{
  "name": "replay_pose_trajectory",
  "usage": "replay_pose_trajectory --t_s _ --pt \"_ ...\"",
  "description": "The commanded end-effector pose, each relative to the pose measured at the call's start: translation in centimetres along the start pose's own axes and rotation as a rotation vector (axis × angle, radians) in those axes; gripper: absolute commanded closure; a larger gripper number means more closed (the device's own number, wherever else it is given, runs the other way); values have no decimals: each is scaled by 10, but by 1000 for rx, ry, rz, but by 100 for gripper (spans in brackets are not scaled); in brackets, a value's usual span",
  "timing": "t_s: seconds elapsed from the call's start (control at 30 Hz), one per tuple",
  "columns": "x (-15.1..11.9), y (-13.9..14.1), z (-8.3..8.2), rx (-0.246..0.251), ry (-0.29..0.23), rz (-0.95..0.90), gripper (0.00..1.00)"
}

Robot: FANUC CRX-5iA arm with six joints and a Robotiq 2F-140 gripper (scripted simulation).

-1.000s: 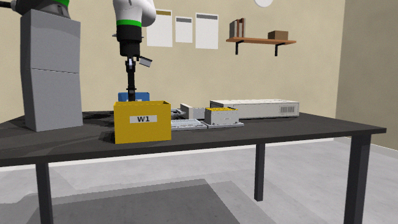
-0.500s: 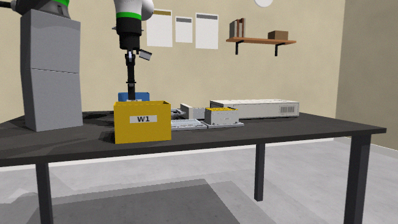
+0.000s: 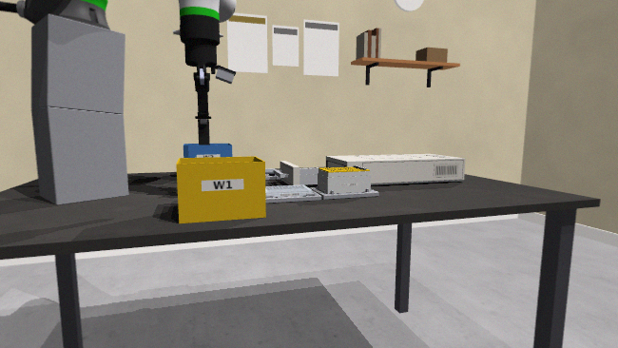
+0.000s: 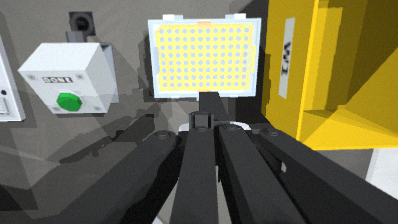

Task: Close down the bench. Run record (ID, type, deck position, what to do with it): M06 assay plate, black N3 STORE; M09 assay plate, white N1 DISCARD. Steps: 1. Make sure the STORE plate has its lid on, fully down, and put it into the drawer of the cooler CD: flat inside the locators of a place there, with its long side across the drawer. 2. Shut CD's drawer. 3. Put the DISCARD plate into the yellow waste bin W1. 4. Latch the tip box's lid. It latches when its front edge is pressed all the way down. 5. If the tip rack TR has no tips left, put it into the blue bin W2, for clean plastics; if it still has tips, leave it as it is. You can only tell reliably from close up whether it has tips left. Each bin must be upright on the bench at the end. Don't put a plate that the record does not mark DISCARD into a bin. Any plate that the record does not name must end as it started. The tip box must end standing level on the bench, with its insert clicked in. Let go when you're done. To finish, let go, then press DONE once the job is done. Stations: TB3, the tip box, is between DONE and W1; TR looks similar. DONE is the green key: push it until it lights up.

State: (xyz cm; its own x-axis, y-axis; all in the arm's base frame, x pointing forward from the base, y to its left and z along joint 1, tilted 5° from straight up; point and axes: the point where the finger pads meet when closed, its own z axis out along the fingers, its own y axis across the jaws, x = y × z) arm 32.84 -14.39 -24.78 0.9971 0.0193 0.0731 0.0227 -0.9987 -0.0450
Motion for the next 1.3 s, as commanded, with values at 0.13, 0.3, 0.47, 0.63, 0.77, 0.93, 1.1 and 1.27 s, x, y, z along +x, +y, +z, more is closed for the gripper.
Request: replay_pose_trajectory --t_s 0.13,0.3,0.47,0.63,0.77,0.93,1.1,1.27 --pt "1 0 -5 -1 1 0 90" --pt "1 0 -5 -1 1 0 90" --pt "4 -2 -5 -1 1 -1 12" --pt "19 -14 -2 -1 1 -1 12" --pt "32 -24 1 -1 1 -1 12" --pt "45 -33 3 -1 1 -1 12" --pt "57 -43 6 -1 1 -1 12" --pt "73 -55 9 -1 1 -1 12"
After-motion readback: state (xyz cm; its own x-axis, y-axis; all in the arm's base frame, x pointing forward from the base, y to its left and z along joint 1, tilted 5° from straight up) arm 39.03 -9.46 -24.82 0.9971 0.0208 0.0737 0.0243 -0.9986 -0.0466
